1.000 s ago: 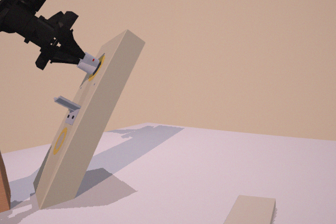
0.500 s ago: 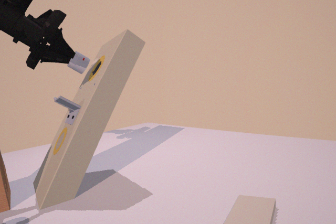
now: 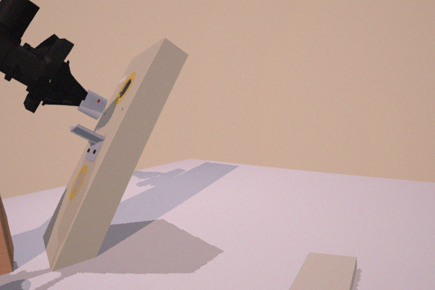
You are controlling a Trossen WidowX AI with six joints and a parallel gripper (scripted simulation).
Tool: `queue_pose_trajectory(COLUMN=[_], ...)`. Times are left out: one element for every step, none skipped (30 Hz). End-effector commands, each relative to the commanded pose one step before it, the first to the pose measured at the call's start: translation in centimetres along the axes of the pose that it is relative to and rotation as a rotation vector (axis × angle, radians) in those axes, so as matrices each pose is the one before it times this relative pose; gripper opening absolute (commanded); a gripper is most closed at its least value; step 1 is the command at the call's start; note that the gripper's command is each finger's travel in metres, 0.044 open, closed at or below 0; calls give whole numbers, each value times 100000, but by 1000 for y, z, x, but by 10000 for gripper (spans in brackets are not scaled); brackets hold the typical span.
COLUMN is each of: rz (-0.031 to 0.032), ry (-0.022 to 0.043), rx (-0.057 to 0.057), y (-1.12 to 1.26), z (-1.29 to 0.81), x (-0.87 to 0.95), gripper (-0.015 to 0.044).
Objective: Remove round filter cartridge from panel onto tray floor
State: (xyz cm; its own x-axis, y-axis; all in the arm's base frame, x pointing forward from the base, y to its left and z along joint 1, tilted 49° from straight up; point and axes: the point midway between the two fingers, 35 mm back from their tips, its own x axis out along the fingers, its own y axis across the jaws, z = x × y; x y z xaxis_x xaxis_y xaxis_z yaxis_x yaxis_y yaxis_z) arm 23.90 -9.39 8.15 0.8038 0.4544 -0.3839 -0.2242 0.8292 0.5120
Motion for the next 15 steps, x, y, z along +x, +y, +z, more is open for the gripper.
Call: queue_pose_trajectory(rz=[231, 1, 0, -151, 0, 0, 0, 0, 0, 0, 0, 0, 0, 0, 0], ry=[-557, 1, 0, 651, 0, 0, 0, 0, 0, 0, 0, 0, 0, 0, 0], rx=[-1015, 2, 1, 1282, 0, 0, 0, 0, 0, 0, 0, 0, 0, 0, 0], y=[631, 68, 23, -354, 0, 0, 0, 0, 0, 0, 0, 0, 0, 0, 0], z=[-1214, -156, -52, 536, 0, 0, 0, 0, 0, 0, 0, 0, 0, 0, 0], x=[142, 19, 6, -51, 0, 0, 0, 0, 0, 0, 0, 0, 0, 0, 0], gripper=[0, 0, 0, 26, 53, 79, 105, 118, 118, 118, 118, 118, 118, 118, 118])
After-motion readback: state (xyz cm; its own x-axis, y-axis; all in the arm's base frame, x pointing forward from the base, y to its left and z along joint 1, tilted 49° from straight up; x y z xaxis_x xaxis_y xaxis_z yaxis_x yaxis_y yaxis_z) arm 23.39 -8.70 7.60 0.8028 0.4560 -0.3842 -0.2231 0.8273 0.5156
